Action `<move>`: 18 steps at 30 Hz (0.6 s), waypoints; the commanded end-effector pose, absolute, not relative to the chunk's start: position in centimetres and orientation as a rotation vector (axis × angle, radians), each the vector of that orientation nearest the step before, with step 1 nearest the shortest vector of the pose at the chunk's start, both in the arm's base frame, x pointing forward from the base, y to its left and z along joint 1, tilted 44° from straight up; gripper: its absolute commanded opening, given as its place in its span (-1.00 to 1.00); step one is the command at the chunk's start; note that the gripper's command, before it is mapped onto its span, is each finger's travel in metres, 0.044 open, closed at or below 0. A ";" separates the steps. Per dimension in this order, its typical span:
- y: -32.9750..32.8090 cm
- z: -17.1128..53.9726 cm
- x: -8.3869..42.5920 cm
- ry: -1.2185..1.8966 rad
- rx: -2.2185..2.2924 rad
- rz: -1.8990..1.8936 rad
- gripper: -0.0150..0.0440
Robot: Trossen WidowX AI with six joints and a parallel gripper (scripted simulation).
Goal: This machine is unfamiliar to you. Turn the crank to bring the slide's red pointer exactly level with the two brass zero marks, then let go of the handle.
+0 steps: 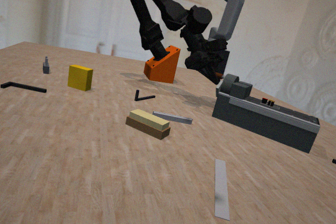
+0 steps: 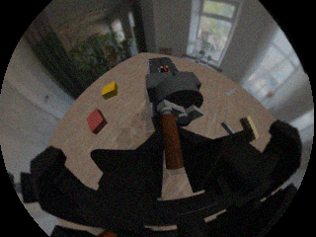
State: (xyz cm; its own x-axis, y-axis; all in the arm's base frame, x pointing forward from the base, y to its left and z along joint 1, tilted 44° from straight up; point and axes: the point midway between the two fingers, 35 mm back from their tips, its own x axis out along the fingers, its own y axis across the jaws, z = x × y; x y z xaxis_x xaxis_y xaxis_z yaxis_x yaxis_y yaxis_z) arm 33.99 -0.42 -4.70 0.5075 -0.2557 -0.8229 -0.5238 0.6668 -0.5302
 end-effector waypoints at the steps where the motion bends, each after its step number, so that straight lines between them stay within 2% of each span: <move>1: -0.5 -5.6 33.6 1.076 -0.862 0.201 -0.49; 18: -1.4 -6.6 33.3 1.076 -0.863 0.201 -0.49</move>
State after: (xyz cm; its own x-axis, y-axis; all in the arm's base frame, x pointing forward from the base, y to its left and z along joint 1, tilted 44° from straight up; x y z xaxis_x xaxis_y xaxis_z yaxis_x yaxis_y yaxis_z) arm 33.54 -0.91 -5.89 0.5023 -0.2509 -0.8275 -0.5313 0.6654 -0.5243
